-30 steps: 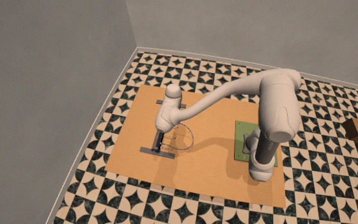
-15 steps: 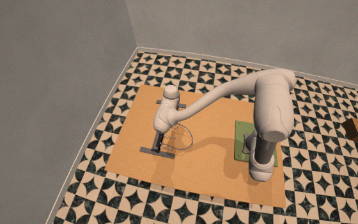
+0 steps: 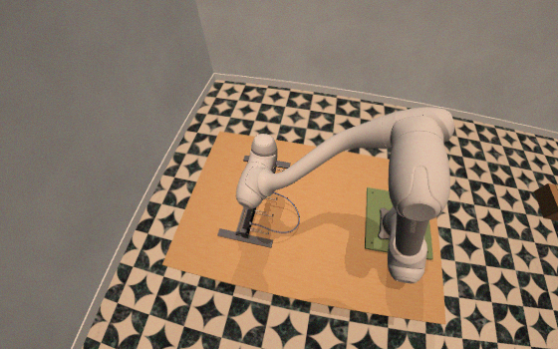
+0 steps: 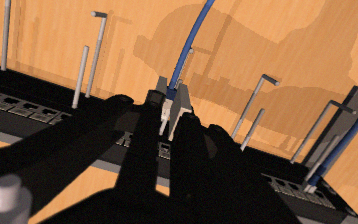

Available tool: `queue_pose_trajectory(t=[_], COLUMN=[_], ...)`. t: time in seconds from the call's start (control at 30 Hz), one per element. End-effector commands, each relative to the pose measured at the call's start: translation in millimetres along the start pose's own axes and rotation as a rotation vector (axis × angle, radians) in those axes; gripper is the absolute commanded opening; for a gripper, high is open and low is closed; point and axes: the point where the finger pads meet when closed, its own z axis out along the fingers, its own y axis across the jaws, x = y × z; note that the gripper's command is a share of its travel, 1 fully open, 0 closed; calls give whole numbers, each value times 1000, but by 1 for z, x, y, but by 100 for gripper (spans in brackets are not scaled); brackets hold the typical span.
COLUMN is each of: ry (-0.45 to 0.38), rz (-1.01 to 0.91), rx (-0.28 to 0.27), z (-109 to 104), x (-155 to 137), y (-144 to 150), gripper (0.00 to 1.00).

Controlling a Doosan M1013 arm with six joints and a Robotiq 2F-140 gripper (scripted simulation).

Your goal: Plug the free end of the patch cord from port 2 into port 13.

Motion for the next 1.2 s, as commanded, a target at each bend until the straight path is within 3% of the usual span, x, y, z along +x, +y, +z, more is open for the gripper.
queue_pose_trajectory(t=[0.0,0.73,1.17], ry=[0,0,-1], rz=[0,0,0], rx=[0,0,0], z=[1,1,1], x=[-1,-3,-19], y=[0,0,0], gripper=[0,0,0])
